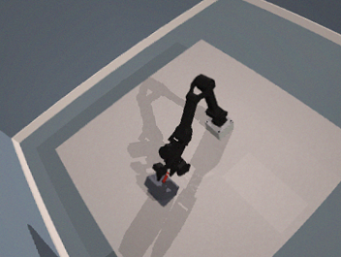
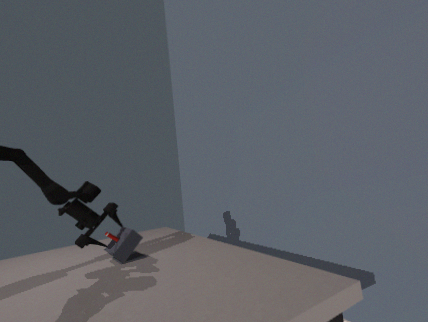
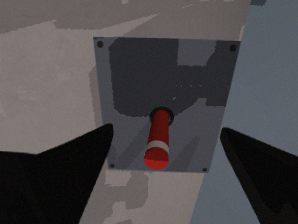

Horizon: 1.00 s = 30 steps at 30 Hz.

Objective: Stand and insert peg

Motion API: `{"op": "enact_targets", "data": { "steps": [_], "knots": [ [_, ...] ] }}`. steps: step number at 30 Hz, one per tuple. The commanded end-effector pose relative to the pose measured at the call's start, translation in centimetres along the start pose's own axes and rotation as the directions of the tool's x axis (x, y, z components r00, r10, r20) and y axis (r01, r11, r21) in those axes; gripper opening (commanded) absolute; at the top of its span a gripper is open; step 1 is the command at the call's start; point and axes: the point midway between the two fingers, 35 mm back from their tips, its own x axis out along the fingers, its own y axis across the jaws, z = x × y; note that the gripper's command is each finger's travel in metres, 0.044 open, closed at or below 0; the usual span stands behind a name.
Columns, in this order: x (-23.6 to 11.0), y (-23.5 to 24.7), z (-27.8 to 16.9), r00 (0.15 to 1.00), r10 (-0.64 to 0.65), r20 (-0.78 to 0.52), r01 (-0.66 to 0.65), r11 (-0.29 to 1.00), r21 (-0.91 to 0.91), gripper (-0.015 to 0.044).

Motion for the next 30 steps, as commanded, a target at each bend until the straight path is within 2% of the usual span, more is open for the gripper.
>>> {"op": "enact_targets", "data": {
  "steps": [1, 30],
  "knots": [
    [-0.4, 0.2, 0.0, 1.000, 0.007, 0.000, -0.007, 1.000, 0.000, 0.0440],
    [-3.7, -0.4, 0.0, 1.000, 0.008, 0.002, -0.008, 1.000, -0.002, 0.0440]
  ]
}}
